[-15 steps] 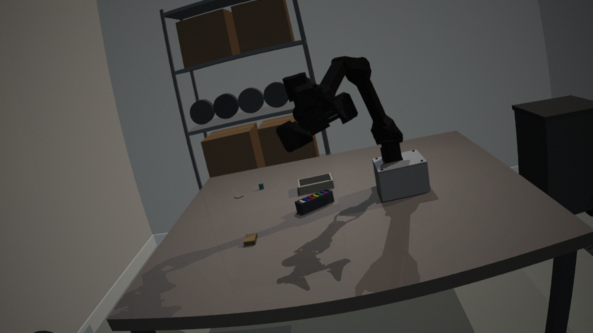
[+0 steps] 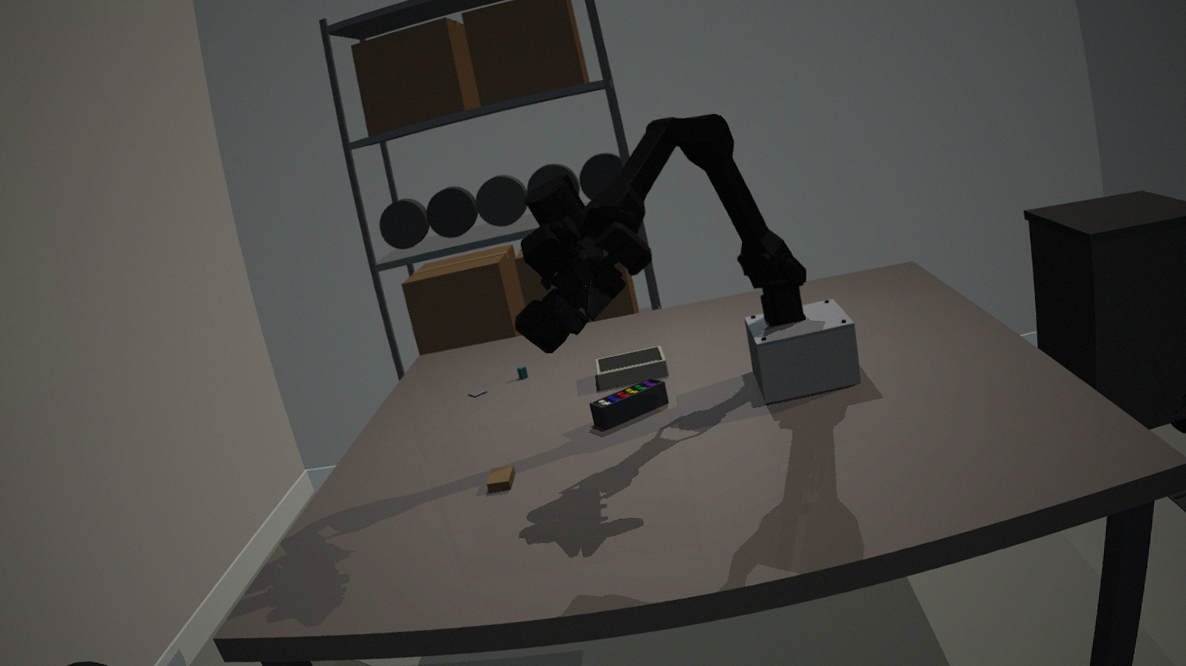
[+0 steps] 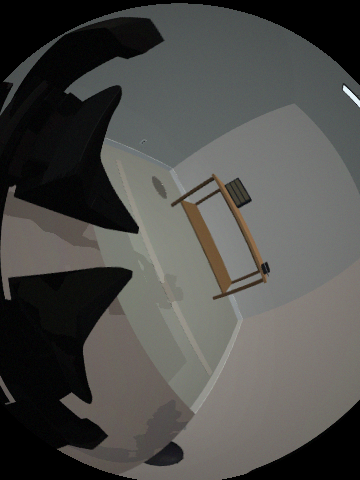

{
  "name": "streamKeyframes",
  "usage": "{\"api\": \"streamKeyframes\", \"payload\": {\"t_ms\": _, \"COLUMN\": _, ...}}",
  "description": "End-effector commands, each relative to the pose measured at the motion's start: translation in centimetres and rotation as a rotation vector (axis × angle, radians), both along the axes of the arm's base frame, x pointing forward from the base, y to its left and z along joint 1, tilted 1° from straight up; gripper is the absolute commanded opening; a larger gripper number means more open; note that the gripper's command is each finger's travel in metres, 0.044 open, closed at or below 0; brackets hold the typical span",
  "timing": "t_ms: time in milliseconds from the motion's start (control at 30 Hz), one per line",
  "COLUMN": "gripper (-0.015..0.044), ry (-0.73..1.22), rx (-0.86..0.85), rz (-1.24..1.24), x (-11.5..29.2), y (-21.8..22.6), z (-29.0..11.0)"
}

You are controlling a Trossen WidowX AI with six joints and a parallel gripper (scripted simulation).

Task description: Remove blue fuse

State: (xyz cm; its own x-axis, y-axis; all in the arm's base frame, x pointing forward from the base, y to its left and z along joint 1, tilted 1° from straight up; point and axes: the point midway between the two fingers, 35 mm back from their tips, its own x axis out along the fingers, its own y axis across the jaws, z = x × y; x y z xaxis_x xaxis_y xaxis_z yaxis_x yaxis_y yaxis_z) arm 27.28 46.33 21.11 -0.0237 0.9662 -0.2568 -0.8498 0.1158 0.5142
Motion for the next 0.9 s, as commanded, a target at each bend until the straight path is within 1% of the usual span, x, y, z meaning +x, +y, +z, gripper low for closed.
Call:
{"api": "streamKeyframes", "payload": {"t_ms": 0, "gripper": 0.0069, "ry": 0.199, "rx": -0.151, "rz": -0.233, "x": 4.6, "y": -4.5, "z": -4.1}}
{"api": "streamKeyframes", "payload": {"t_ms": 233, "gripper": 0.0069, "ry": 0.514, "rx": -0.364, "rz": -0.627, "x": 9.4, "y": -13.7, "z": -10.1}}
{"api": "streamKeyframes", "payload": {"t_ms": 433, "gripper": 0.0069, "ry": 0.770, "rx": -0.528, "rz": -0.978, "x": 10.7, "y": -23.0, "z": -14.5}}
{"api": "streamKeyframes", "payload": {"t_ms": 567, "gripper": 0.0069, "ry": 0.949, "rx": -0.641, "rz": -1.227, "x": 9.5, "y": -29.3, "z": -16.9}}
{"api": "streamKeyframes", "payload": {"t_ms": 733, "gripper": 0.0069, "ry": 1.155, "rx": -0.786, "rz": -1.549, "x": 6.0, "y": -36.9, "z": -19.0}}
{"api": "streamKeyframes", "payload": {"t_ms": 800, "gripper": 0.0069, "ry": 1.201, "rx": -0.825, "rz": -1.632, "x": 4.8, "y": -38.7, "z": -19.3}}
{"api": "streamKeyframes", "payload": {"t_ms": 867, "gripper": 0.0069, "ry": 1.206, "rx": -0.830, "rz": -1.641, "x": 4.4, "y": -39.7, "z": -19.3}}
